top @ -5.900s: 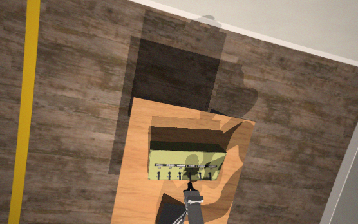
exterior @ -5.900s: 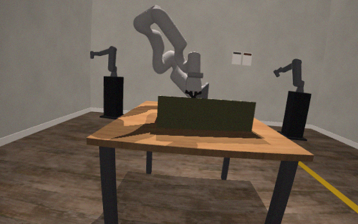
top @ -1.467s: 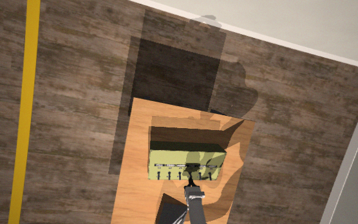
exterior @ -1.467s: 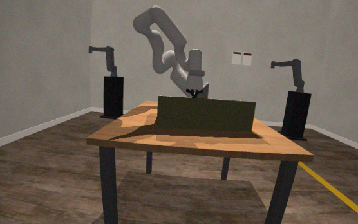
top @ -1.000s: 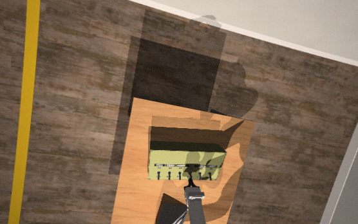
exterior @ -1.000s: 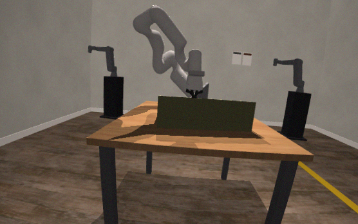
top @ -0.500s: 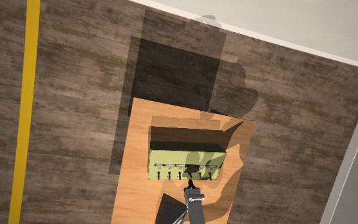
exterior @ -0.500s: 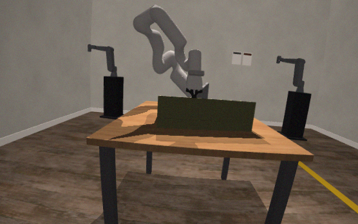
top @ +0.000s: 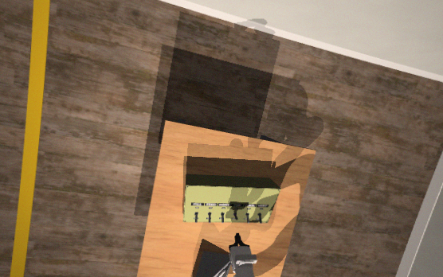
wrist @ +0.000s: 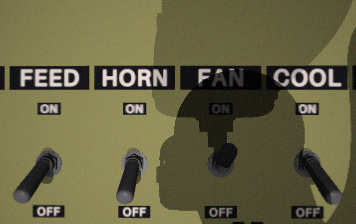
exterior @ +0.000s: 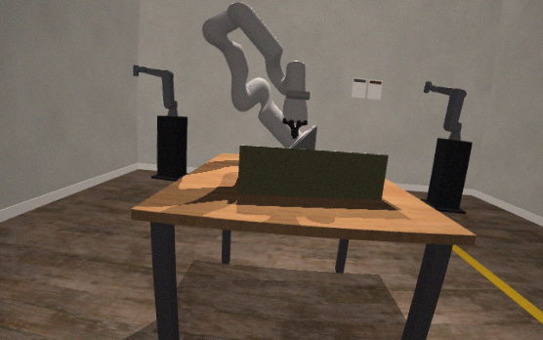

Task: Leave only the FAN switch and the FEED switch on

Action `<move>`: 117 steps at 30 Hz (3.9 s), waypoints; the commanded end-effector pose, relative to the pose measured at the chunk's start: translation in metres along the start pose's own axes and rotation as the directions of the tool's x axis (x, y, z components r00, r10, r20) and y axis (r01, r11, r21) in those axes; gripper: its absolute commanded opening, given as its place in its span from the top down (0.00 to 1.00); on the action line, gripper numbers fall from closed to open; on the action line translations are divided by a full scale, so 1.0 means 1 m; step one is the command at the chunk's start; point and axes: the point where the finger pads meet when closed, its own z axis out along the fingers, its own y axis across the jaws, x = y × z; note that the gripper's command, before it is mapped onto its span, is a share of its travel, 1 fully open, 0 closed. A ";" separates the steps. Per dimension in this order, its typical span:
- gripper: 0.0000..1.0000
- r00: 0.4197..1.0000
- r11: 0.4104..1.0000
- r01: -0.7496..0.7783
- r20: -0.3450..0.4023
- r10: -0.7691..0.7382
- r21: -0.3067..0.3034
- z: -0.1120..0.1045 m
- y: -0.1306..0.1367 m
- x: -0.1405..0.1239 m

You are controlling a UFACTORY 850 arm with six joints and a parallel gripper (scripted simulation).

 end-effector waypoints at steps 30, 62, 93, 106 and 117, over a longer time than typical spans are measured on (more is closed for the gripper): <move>1.00 1.000 1.000 0.001 0.004 -0.001 -0.003 -0.044 -0.143 -0.025; 1.00 1.000 1.000 0.001 0.004 -0.001 -0.003 -0.044 -0.143 -0.025; 1.00 1.000 1.000 0.001 0.004 -0.001 -0.003 0.005 -0.143 -0.026; 1.00 1.000 1.000 0.001 0.004 -0.001 -0.003 0.050 -0.143 -0.026; 1.00 1.000 1.000 0.001 0.004 -0.001 -0.003 0.069 -0.143 -0.026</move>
